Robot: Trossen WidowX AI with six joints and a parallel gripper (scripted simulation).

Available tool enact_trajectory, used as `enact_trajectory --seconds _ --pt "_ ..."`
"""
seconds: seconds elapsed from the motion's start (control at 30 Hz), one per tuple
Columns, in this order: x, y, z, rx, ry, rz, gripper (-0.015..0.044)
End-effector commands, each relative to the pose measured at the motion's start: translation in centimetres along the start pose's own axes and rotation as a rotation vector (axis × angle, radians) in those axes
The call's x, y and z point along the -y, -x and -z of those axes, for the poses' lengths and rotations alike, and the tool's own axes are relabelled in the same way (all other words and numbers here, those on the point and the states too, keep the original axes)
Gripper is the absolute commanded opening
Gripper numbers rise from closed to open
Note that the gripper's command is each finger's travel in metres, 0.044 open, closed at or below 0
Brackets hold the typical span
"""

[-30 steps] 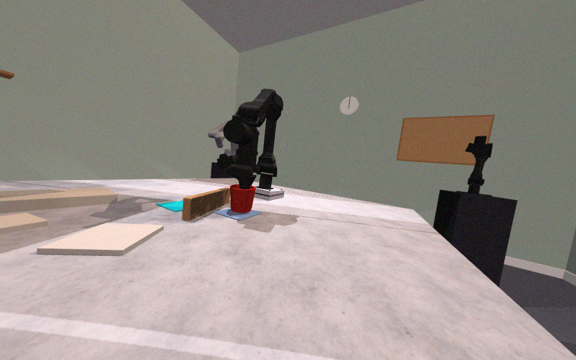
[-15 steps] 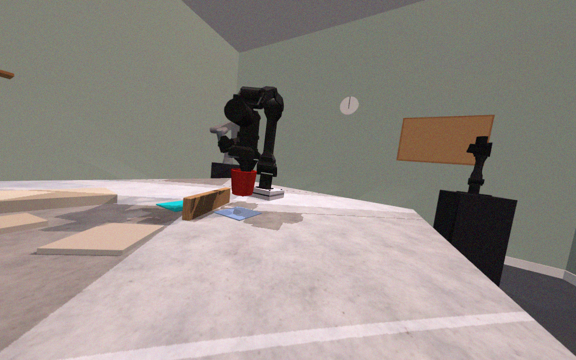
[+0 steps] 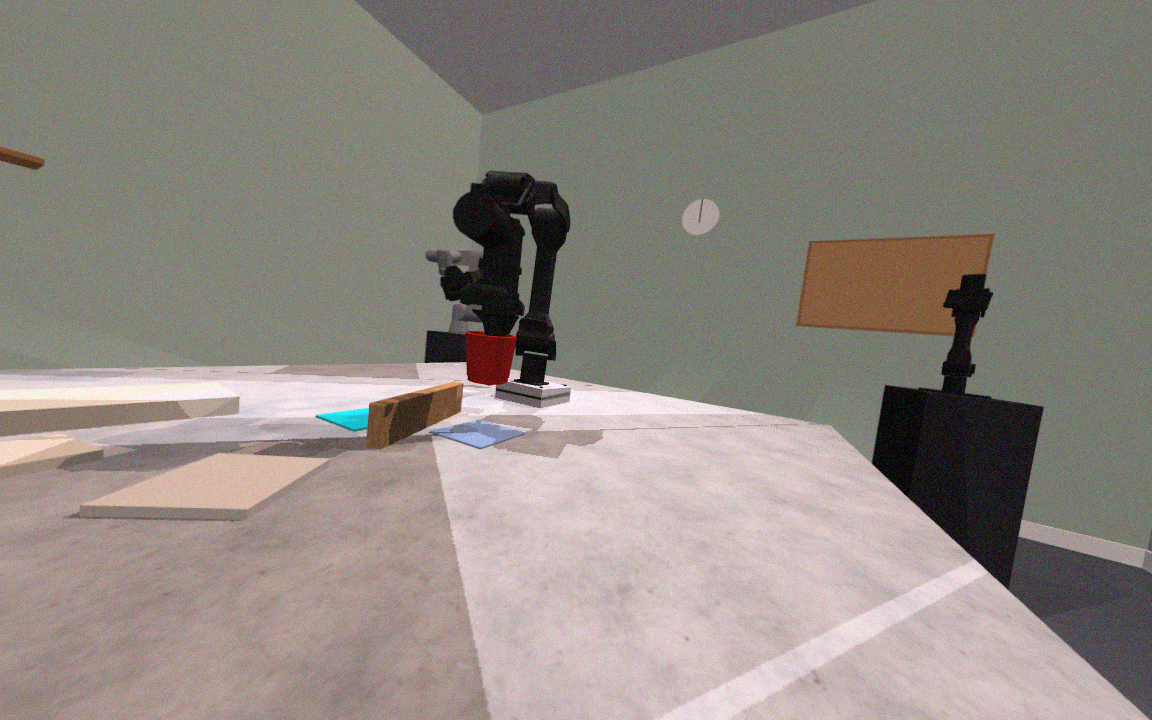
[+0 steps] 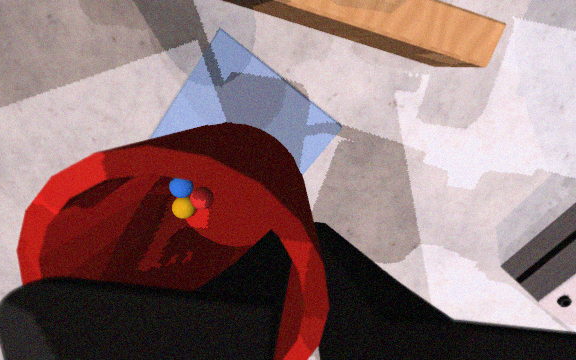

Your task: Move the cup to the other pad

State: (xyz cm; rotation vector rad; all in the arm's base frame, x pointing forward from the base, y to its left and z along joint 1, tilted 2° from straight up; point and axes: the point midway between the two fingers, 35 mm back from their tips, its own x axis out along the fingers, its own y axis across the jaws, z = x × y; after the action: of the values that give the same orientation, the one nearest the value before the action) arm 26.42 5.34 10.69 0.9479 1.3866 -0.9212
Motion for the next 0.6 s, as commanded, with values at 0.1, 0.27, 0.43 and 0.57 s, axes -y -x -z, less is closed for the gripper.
enact_trajectory --seconds 0.1,0.27,0.43,0.57 --pt "-0.01 -0.02 0.0 0.0 0.0 0.001 0.0" --pt "-0.01 -0.02 0.0 0.0 0.0 0.001 0.0" --pt "-0.01 -0.02 0.0 0.0 0.0 0.001 0.0" --pt "0.01 -0.01 -0.31 0.0 0.0 0.0 0.0"
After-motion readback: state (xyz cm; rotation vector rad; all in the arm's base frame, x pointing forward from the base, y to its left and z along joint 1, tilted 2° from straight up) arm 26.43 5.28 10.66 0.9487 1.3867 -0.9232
